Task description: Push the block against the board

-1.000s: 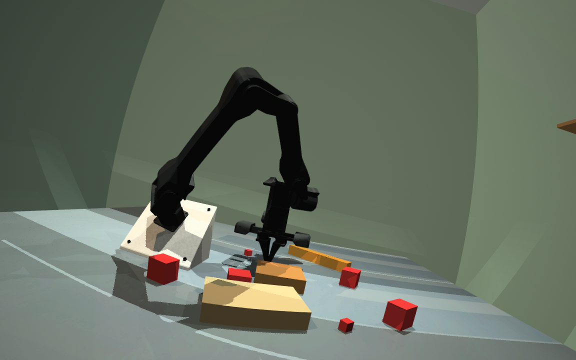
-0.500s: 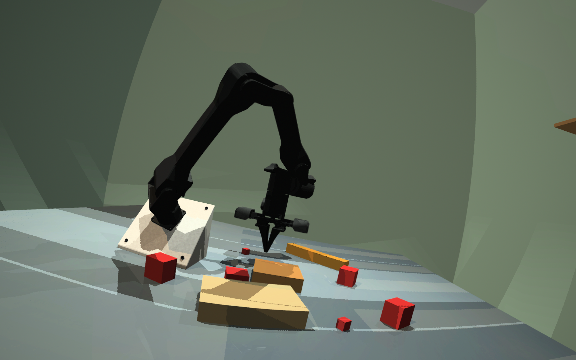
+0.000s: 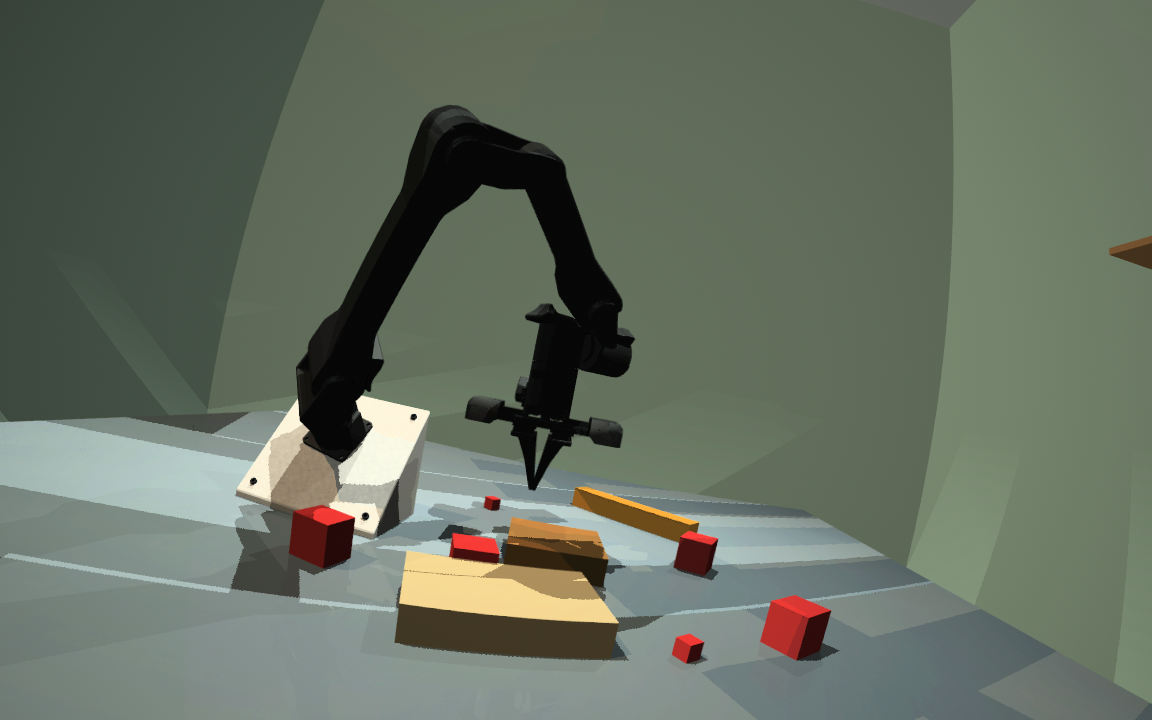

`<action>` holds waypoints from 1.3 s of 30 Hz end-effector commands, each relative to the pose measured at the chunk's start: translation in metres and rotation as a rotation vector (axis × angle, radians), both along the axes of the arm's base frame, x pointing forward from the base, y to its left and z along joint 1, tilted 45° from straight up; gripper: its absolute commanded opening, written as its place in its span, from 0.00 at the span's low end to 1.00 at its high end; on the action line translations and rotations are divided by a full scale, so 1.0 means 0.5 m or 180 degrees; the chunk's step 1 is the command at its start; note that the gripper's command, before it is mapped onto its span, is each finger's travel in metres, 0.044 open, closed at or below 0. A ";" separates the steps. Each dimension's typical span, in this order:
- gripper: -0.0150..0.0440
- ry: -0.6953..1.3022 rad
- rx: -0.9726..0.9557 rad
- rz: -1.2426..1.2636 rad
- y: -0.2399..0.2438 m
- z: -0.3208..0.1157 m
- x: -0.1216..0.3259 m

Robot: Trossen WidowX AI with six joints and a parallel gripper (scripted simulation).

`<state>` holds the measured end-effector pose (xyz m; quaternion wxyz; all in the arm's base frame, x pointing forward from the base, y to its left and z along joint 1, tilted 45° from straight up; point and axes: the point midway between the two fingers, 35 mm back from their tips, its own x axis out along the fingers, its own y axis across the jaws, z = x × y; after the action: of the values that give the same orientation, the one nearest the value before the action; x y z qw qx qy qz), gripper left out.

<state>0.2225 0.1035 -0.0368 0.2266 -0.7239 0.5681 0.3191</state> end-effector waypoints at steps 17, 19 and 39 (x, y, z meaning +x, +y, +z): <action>0.25 0.0089 -0.0048 0.0102 -0.090 -0.066 0.014; 0.25 0.0089 -0.0046 0.0103 -0.094 -0.062 0.016; 0.25 0.0093 -0.0036 0.0107 -0.134 -0.017 0.038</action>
<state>0.2405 0.0431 -0.0496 0.2135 -0.7294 0.5591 0.3314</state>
